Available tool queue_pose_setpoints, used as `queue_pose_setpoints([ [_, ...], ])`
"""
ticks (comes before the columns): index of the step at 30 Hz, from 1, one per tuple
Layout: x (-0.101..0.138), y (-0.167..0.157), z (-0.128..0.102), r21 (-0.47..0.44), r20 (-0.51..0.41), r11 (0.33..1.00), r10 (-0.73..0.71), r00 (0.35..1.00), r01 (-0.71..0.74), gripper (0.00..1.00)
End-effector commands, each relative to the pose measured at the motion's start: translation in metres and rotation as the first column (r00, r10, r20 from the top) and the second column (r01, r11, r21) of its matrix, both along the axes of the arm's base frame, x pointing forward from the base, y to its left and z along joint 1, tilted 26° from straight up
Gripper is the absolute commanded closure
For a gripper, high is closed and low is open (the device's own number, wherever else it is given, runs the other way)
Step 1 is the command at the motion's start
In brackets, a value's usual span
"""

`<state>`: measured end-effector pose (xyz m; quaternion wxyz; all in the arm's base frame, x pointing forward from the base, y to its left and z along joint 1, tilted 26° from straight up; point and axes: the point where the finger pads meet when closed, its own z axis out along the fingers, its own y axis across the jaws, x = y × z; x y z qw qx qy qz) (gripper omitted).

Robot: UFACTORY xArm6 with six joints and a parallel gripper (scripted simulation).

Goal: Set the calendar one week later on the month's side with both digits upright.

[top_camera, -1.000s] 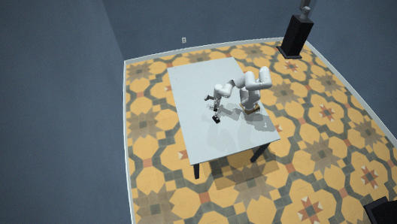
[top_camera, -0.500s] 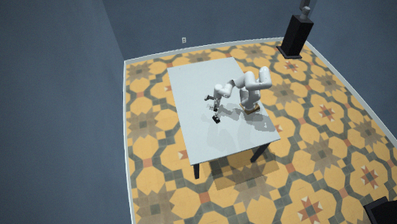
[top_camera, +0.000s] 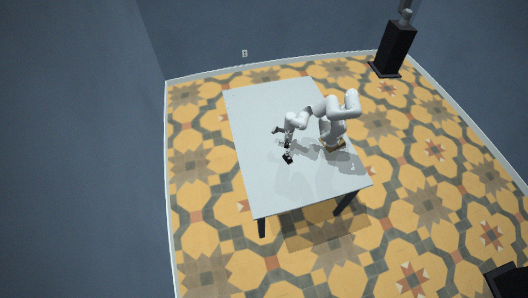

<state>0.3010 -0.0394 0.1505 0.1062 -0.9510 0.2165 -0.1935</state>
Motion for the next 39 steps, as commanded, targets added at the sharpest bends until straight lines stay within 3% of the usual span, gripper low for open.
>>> queue_pose_setpoints([
  [1,-0.001,-0.001,0.006,-0.001,0.004,1.000,0.000,1.000,0.000,0.00],
  [17,-0.023,-0.007,0.053,-0.001,0.004,1.000,0.000,1.000,0.000,0.00],
  [39,-0.023,-0.005,0.055,-0.028,0.009,0.998,0.057,0.998,-0.056,0.00],
])
